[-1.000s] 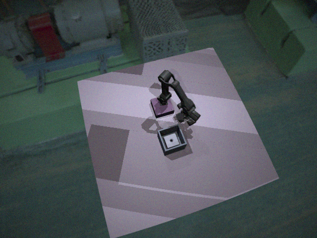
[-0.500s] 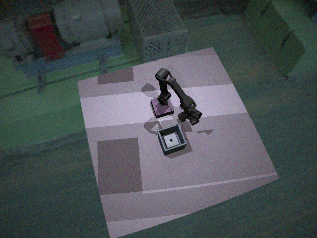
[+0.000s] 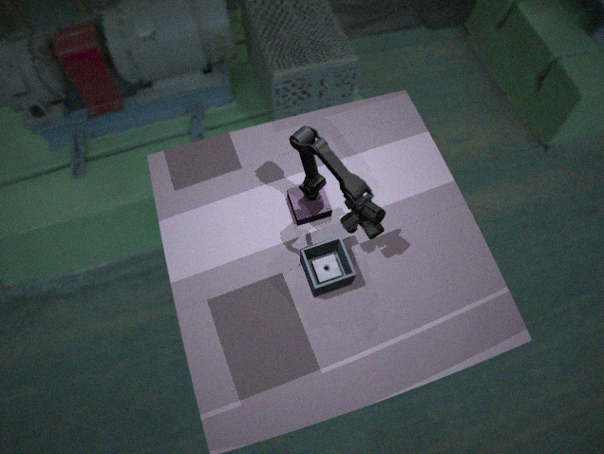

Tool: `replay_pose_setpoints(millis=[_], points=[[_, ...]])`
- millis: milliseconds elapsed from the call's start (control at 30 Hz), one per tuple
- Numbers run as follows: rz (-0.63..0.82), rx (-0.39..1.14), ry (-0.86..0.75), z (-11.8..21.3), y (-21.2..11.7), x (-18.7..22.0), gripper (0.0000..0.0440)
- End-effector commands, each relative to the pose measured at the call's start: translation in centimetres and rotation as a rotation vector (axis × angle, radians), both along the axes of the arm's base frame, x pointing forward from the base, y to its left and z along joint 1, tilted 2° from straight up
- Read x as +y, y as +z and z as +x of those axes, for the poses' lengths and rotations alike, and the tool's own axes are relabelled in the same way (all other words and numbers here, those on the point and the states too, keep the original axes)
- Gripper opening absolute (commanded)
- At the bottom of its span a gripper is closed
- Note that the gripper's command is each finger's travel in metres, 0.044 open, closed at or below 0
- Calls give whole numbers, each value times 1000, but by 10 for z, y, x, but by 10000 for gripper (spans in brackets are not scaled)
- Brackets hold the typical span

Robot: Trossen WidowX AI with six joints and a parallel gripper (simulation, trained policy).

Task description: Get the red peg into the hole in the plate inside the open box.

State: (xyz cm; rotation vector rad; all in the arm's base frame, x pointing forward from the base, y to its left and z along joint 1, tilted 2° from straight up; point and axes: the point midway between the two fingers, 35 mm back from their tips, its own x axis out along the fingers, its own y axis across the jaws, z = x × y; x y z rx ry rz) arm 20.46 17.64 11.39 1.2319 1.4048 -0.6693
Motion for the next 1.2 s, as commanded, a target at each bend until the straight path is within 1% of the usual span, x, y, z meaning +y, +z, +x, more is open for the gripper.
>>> replay_pose_setpoints(millis=[0,233,433,733,1167], points=[[3,-45,2,8,16,-5,0],[-24,-124,-12,26,47,-25,0],[-70,-163,-38,41,62,-47,0],[-142,-158,-78,55,66,-81,0],[-205,-102,-112,72,59,-119,0]])
